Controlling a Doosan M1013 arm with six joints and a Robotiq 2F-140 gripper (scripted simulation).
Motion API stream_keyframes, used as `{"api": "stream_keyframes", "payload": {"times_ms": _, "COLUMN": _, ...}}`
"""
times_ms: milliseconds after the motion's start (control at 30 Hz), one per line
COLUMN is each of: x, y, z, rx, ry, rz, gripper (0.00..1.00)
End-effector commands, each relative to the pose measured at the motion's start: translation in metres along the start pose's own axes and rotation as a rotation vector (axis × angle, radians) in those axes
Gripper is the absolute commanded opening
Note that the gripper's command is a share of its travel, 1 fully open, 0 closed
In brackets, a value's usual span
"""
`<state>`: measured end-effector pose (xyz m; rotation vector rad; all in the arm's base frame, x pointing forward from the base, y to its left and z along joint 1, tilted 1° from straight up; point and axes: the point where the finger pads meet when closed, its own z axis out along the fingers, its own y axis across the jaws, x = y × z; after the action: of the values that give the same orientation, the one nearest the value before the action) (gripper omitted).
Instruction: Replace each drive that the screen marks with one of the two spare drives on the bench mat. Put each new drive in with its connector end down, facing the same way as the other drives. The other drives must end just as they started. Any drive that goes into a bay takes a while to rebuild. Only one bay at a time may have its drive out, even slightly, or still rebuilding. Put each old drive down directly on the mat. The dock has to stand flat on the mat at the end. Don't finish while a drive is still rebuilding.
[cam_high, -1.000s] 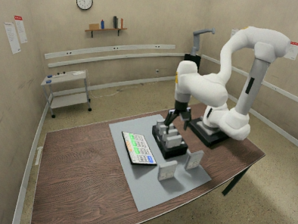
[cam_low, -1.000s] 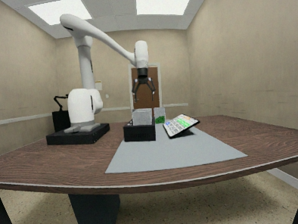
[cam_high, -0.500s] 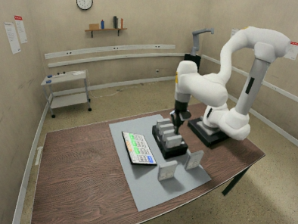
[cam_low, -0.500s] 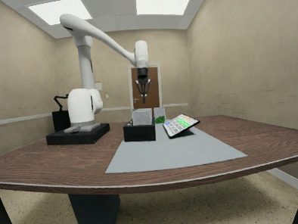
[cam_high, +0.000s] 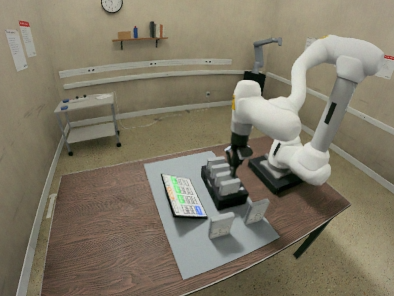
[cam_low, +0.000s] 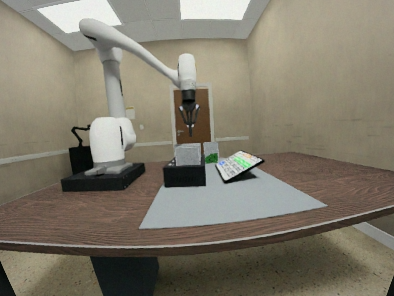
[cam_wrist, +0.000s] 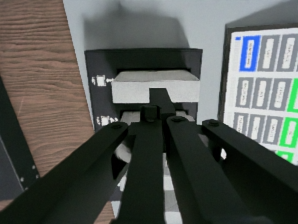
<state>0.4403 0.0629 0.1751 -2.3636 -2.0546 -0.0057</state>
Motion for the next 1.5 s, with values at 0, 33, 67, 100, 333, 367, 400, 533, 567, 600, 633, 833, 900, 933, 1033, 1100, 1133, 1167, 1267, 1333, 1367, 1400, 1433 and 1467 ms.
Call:
{"api": "stream_keyframes", "payload": {"times_ms": 0, "x": 0.0, "y": 0.0, "z": 0.0, "rx": -0.001, "ry": 0.001, "rz": 0.0, "gripper": 0.1}}
{"api": "stream_keyframes", "payload": {"times_ms": 33, "x": 0.0, "y": 0.0, "z": 0.0, "rx": -0.001, "ry": 0.001, "rz": 0.0, "gripper": 0.1}}
{"api": "stream_keyframes", "payload": {"times_ms": 67, "x": 0.0, "y": 0.0, "z": -0.001, "rx": -0.001, "ry": 0.001, "rz": 0.001, "gripper": 0.1}}
{"api": "stream_keyframes", "payload": {"times_ms": 100, "x": 0.0, "y": 0.001, "z": -0.001, "rx": -0.001, "ry": 0.001, "rz": 0.007, "gripper": 0.1}}
{"api": "stream_keyframes", "payload": {"times_ms": 333, "x": -0.01, "y": 0.061, "z": -0.039, "rx": -0.001, "ry": 0.001, "rz": 0.359, "gripper": 0.1}}
{"api": "stream_keyframes", "payload": {"times_ms": 367, "x": -0.014, "y": 0.077, "z": -0.049, "rx": -0.001, "ry": 0.002, "rz": 0.396, "gripper": 0.1}}
{"api": "stream_keyframes", "payload": {"times_ms": 400, "x": -0.014, "y": 0.077, "z": -0.049, "rx": -0.001, "ry": 0.002, "rz": 0.396, "gripper": 0.1}}
{"api": "stream_keyframes", "payload": {"times_ms": 533, "x": -0.027, "y": 0.12, "z": -0.078, "rx": -0.004, "ry": 0.01, "rz": 0.612, "gripper": 0.1}}
{"api": "stream_keyframes", "payload": {"times_ms": 567, "x": -0.03, "y": 0.128, "z": -0.083, "rx": -0.005, "ry": 0.013, "rz": 0.655, "gripper": 0.1}}
{"api": "stream_keyframes", "payload": {"times_ms": 600, "x": -0.034, "y": 0.137, "z": -0.089, "rx": -0.006, "ry": 0.015, "rz": 0.702, "gripper": 0.1}}
{"api": "stream_keyframes", "payload": {"times_ms": 633, "x": -0.038, "y": 0.146, "z": -0.096, "rx": -0.007, "ry": 0.018, "rz": 0.75, "gripper": 0.1}}
{"api": "stream_keyframes", "payload": {"times_ms": 833, "x": -0.064, "y": 0.203, "z": -0.134, "rx": -0.011, "ry": 0.028, "rz": 1.033, "gripper": 0.1}}
{"api": "stream_keyframes", "payload": {"times_ms": 900, "x": -0.071, "y": 0.222, "z": -0.147, "rx": -0.012, "ry": 0.029, "rz": 1.127, "gripper": 0.1}}
{"api": "stream_keyframes", "payload": {"times_ms": 933, "x": -0.072, "y": 0.223, "z": -0.147, "rx": -0.012, "ry": 0.029, "rz": 1.174, "gripper": 0.1}}
{"api": "stream_keyframes", "payload": {"times_ms": 1033, "x": -0.072, "y": 0.223, "z": -0.147, "rx": -0.01, "ry": 0.025, "rz": 1.31, "gripper": 0.1}}
{"api": "stream_keyframes", "payload": {"times_ms": 1100, "x": -0.072, "y": 0.223, "z": -0.147, "rx": -0.007, "ry": 0.021, "rz": 1.385, "gripper": 0.1}}
{"api": "stream_keyframes", "payload": {"times_ms": 1133, "x": -0.072, "y": 0.223, "z": -0.147, "rx": -0.005, "ry": 0.016, "rz": 1.426, "gripper": 0.1}}
{"api": "stream_keyframes", "payload": {"times_ms": 1167, "x": -0.072, "y": 0.223, "z": -0.147, "rx": -0.003, "ry": 0.011, "rz": 1.469, "gripper": 0.1}}
{"api": "stream_keyframes", "payload": {"times_ms": 1267, "x": -0.072, "y": 0.223, "z": -0.147, "rx": 0.0, "ry": 0.001, "rz": 1.531, "gripper": 0.1}}
{"api": "stream_keyframes", "payload": {"times_ms": 1333, "x": -0.072, "y": 0.223, "z": -0.147, "rx": 0.0, "ry": 0.001, "rz": 1.531, "gripper": 0.1}}
{"api": "stream_keyframes", "payload": {"times_ms": 1367, "x": -0.072, "y": 0.223, "z": -0.147, "rx": 0.0, "ry": 0.001, "rz": 1.531, "gripper": 0.1}}
{"api": "stream_keyframes", "payload": {"times_ms": 1400, "x": -0.072, "y": 0.223, "z": -0.147, "rx": 0.0, "ry": 0.001, "rz": 1.531, "gripper": 0.1}}
{"api": "stream_keyframes", "payload": {"times_ms": 1433, "x": -0.072, "y": 0.223, "z": -0.147, "rx": 0.0, "ry": 0.001, "rz": 1.531, "gripper": 0.1}}
{"api": "stream_keyframes", "payload": {"times_ms": 1467, "x": -0.072, "y": 0.223, "z": -0.147, "rx": 0.0, "ry": 0.001, "rz": 1.531, "gripper": 0.1}}
